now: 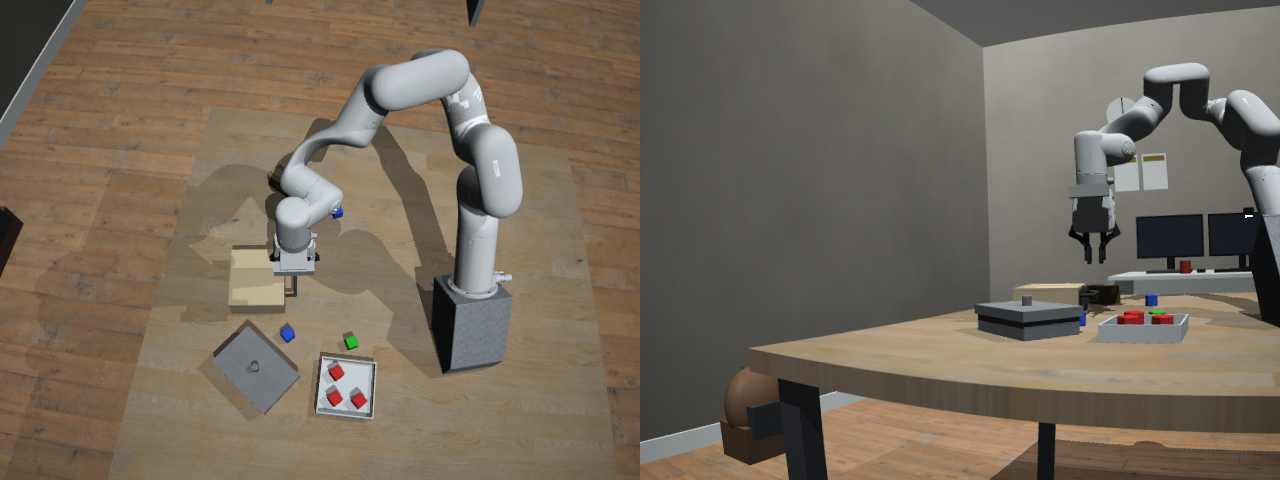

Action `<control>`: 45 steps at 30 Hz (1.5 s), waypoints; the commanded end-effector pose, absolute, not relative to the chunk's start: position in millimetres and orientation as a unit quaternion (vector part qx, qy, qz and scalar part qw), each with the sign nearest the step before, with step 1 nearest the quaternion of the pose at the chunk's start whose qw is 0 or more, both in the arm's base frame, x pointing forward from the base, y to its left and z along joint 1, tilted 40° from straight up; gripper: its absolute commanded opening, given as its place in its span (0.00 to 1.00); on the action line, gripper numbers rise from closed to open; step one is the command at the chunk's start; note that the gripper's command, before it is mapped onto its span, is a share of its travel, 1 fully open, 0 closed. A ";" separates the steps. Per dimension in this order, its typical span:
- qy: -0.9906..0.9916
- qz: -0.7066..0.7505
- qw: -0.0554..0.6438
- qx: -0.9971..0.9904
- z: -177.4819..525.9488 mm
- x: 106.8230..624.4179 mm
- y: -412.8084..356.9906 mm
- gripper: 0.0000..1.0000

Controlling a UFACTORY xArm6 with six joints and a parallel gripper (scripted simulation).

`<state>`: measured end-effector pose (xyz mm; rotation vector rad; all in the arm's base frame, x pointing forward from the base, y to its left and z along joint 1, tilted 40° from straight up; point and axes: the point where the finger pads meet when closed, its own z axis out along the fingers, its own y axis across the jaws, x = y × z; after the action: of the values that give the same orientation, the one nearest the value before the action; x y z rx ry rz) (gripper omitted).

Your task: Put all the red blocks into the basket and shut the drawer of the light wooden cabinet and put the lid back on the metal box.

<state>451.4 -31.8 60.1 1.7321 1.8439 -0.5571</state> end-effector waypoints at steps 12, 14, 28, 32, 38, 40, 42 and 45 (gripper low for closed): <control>0.685 -0.206 0.273 0.643 89.2 448.3 -8.0 0.24; 0.685 -0.206 0.273 0.643 91.2 448.0 -6.3 0.24; 0.685 -0.206 0.273 0.643 96.0 435.7 2.9 0.24; 0.685 -0.206 0.273 0.643 101.2 393.9 22.2 0.24; 0.685 -0.206 0.273 0.643 101.6 389.4 23.9 0.24; 0.685 -0.206 0.273 0.643 101.6 389.4 23.9 0.24; 0.685 -0.206 0.273 0.643 101.6 389.4 23.9 0.24; 0.685 -0.206 0.273 0.643 101.6 389.4 23.9 0.24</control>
<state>388.6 22.8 100.6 1.7319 1.8433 -0.5589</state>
